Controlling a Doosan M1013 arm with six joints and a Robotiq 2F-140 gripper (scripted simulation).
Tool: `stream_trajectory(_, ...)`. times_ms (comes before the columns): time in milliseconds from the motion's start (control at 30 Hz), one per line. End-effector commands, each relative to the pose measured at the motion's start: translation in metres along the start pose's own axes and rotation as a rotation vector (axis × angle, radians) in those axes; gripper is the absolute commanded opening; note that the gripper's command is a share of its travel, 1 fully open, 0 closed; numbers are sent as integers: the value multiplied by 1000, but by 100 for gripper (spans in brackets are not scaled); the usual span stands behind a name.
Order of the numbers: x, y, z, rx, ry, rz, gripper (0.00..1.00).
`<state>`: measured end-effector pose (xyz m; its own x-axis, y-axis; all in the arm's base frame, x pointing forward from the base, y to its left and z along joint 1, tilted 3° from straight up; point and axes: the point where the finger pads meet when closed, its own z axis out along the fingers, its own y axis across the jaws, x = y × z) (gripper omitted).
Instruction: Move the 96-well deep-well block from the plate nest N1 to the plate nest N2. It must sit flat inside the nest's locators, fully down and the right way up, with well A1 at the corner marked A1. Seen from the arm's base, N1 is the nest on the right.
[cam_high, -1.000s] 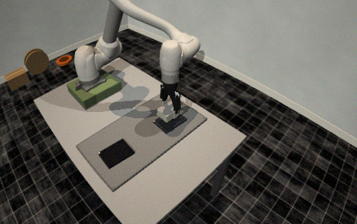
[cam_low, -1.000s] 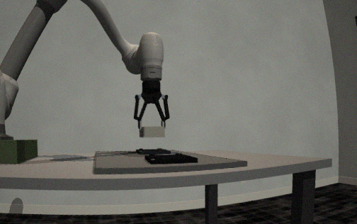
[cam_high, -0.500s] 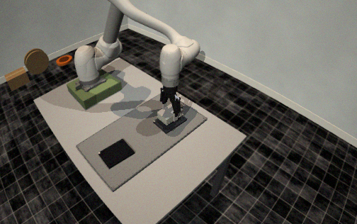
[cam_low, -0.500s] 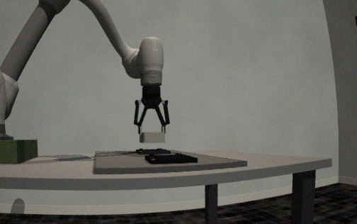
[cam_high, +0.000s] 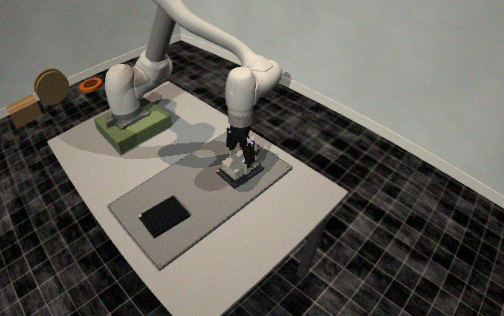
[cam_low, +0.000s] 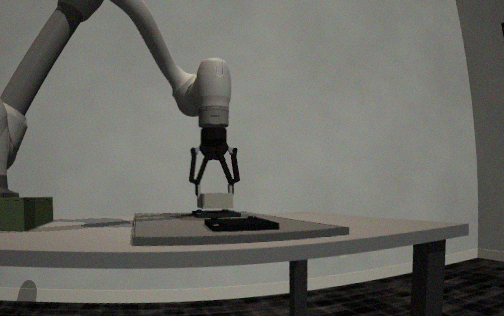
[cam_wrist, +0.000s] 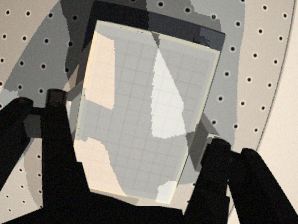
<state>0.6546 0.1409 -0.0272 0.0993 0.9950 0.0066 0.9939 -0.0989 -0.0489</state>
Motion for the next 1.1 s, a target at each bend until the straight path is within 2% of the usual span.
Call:
stream_trajectory(0, 0, 0, 1, 0, 0, 0, 0)
stream_trajectory(1067, 0, 0, 3, 0, 0, 0, 0)
